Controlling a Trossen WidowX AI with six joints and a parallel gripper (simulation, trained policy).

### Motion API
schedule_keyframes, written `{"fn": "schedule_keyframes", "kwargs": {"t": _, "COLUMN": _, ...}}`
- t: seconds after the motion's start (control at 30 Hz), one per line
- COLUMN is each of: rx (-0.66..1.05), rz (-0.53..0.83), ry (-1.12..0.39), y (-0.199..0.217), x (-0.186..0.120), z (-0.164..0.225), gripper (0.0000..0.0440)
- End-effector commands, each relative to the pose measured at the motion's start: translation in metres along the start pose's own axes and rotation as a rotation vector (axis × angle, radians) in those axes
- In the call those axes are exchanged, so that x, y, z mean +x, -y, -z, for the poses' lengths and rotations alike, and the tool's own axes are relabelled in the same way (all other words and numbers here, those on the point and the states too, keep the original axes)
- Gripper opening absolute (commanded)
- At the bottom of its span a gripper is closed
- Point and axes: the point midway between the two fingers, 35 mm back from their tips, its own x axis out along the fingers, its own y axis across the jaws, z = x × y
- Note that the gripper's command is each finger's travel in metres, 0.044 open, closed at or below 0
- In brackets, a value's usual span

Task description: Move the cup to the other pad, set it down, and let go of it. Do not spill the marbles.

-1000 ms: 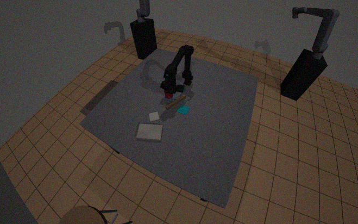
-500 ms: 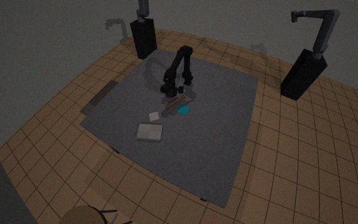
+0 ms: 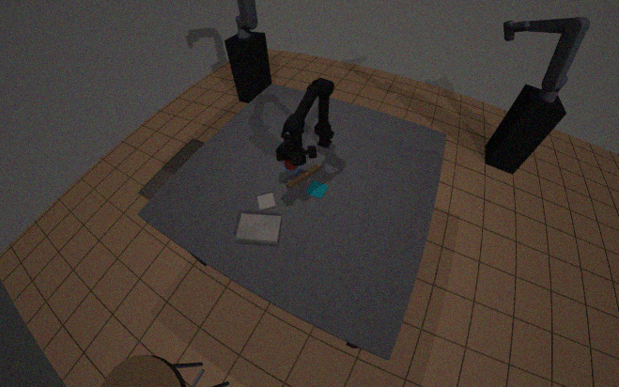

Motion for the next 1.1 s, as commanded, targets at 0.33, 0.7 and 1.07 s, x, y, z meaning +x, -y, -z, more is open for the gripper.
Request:
{"fn": "schedule_keyframes", "kwargs": {"t": 0.33, "rx": -0.073, "rz": 0.042, "ry": 0.069, "y": -0.003, "x": -0.038, "z": -0.021, "gripper": 0.0000}}
{"fn": "schedule_keyframes", "kwargs": {"t": 0.7, "rx": -0.136, "rz": 0.075, "ry": 0.126, "y": -0.018, "x": -0.056, "z": -0.046, "gripper": 0.0001}}
{"fn": "schedule_keyframes", "kwargs": {"t": 1.07, "rx": -0.202, "rz": 0.103, "ry": 0.176, "y": -0.038, "x": -0.062, "z": -0.074, "gripper": 0.0000}}
